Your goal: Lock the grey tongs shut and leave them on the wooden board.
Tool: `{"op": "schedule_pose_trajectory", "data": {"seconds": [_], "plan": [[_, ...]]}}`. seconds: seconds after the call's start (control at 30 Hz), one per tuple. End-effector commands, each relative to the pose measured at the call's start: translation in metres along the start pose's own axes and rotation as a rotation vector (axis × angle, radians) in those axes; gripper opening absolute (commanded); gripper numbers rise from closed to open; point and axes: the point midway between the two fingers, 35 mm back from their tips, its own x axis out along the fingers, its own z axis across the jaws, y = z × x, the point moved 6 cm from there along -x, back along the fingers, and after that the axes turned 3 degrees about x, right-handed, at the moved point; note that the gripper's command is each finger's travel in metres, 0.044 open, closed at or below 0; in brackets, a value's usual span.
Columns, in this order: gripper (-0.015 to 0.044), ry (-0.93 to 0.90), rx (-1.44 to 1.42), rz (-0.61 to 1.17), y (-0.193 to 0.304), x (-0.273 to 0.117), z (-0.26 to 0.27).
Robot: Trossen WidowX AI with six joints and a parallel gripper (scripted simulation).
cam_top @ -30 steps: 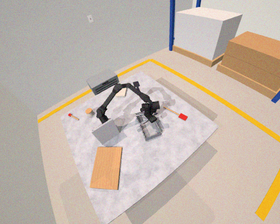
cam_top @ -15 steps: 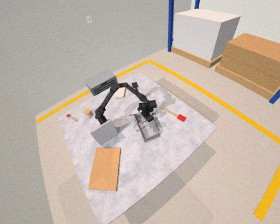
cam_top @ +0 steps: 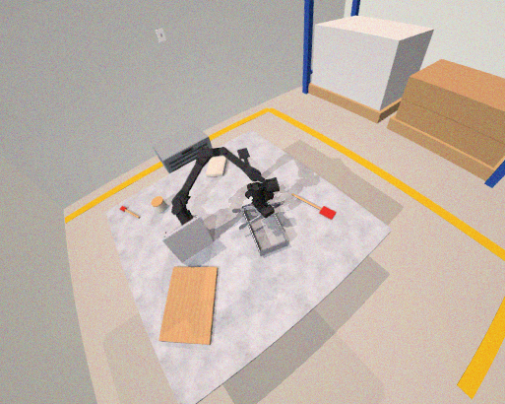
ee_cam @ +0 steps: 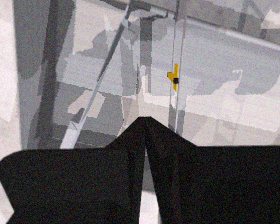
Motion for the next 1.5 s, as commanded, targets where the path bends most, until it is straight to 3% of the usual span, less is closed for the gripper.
{"op": "schedule_pose_trajectory", "data": {"seconds": [0.0,0.83,0.97,1.17,1.47], "plan": [[-0.015,-0.003,0.003,-0.005,0.001,-0.002,0.004],[-0.015,0.0,-0.002,-0.002,0.0,0.0,0.002],[-0.0045,0.003,0.0,-0.003,-0.003,-0.025,0.001],[0.0113,0.002,0.003,-0.005,0.001,-0.1,0.003],[0.0349,0.006,0.005,-0.027,-0.001,-0.093,0.0]]}}
